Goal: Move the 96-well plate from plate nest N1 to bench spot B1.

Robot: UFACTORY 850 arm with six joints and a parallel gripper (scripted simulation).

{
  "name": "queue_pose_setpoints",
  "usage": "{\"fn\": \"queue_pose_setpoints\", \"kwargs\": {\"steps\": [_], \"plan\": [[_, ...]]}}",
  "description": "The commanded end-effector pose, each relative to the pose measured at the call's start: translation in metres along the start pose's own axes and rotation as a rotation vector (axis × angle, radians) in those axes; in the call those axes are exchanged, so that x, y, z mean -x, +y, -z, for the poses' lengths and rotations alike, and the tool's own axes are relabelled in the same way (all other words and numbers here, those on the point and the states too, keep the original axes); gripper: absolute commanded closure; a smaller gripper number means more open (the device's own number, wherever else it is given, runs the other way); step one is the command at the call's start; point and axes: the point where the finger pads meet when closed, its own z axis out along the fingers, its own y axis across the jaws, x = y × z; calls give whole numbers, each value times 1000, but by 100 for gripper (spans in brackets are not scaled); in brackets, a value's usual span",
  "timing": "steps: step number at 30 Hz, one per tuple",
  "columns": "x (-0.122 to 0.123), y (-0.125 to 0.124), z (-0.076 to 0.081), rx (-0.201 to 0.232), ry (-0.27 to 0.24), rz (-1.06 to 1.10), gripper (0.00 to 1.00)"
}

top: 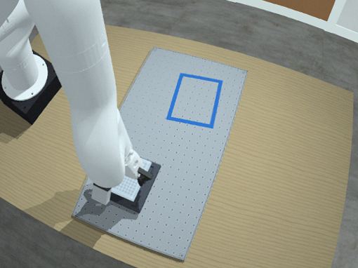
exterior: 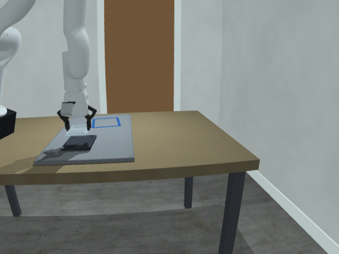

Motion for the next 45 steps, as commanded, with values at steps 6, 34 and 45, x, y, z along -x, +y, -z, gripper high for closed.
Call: {"fn": "queue_pose_setpoints", "kwargs": {"steps": [6,34,45], "plan": [[0,-1,15,5,-10,0,100],[-1,-1,41,5,-10,0,100],[19,-5,40,5,-11,149,100]]}}
